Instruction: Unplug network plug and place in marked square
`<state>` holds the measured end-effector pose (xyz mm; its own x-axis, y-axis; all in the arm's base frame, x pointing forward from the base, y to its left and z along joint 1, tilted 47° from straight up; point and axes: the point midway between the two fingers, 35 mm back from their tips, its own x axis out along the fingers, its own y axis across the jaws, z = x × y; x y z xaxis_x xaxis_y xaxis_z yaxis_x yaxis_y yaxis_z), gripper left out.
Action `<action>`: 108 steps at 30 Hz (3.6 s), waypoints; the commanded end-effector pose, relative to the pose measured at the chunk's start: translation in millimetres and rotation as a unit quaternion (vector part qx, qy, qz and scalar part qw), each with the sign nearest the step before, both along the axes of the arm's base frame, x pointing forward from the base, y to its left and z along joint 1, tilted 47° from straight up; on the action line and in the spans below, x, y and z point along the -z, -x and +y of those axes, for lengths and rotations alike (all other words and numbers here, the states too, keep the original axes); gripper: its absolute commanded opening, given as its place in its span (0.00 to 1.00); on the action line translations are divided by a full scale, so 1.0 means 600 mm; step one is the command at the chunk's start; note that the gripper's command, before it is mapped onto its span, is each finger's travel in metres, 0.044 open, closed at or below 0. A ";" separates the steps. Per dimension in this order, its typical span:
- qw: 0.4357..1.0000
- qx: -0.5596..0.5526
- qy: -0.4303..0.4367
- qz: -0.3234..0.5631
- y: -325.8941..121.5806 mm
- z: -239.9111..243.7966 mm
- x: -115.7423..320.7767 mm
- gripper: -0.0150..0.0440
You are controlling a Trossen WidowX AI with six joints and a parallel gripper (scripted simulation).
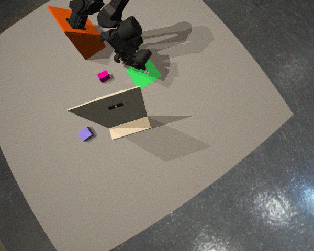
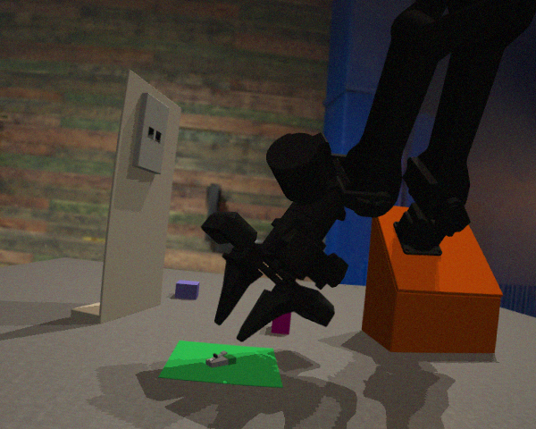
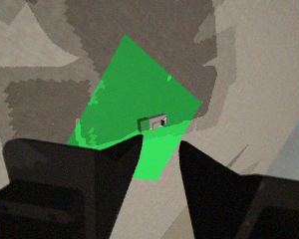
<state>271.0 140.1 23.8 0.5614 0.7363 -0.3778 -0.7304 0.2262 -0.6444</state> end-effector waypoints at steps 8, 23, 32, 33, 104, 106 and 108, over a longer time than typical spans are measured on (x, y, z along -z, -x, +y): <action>1.000 -0.001 0.001 0.000 0.009 -0.012 -0.005 0.52; 1.000 -0.002 0.006 0.002 0.004 -0.029 -0.014 0.52; 1.000 -0.003 0.008 0.003 0.003 -0.040 -0.021 0.52; 1.000 -0.003 0.008 0.003 0.003 -0.041 -0.022 0.52; 1.000 0.000 0.007 0.011 0.018 -0.120 -0.088 0.52; 1.000 -0.001 0.009 0.012 0.017 -0.127 -0.091 0.52; 1.000 -0.002 0.012 0.013 0.015 -0.133 -0.094 0.52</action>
